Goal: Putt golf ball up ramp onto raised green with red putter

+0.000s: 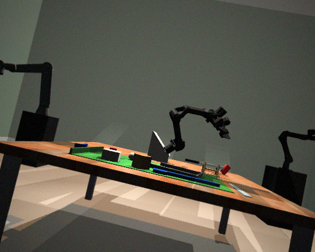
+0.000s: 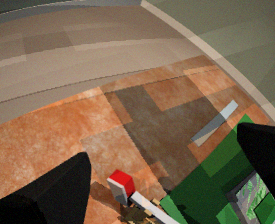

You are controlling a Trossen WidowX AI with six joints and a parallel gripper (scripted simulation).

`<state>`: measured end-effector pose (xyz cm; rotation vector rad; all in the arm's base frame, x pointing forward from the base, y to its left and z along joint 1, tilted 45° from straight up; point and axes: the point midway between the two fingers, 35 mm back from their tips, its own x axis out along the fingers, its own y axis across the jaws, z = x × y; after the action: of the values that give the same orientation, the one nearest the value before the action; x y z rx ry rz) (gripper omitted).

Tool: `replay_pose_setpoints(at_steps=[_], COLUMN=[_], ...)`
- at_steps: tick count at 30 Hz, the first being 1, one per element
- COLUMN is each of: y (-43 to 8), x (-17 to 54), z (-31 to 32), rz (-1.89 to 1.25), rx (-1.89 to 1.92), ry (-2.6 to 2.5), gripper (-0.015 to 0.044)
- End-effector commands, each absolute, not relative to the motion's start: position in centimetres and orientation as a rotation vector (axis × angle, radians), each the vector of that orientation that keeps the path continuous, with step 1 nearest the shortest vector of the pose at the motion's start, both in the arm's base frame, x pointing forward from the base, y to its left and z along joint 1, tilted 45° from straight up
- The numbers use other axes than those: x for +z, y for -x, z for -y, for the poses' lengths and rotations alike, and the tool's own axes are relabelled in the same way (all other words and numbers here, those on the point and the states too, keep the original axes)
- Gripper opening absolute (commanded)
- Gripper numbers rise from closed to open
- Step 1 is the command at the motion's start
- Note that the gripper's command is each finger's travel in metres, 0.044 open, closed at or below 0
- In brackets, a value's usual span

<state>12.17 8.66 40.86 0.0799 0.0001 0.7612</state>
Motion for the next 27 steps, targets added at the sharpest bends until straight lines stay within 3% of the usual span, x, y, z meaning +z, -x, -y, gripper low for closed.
replay_pose_setpoints(at_steps=[1,14,27], y=[-12.1,-11.1,-17.5], x=[40.9,38.5,28.6], z=[-8.7,-14.4,-17.3], rz=[0.003,0.158,-0.155], rx=[0.761,0.69,0.821], ry=[-0.074,0.711,1.412], gripper=[0.0426,0.044,0.044])
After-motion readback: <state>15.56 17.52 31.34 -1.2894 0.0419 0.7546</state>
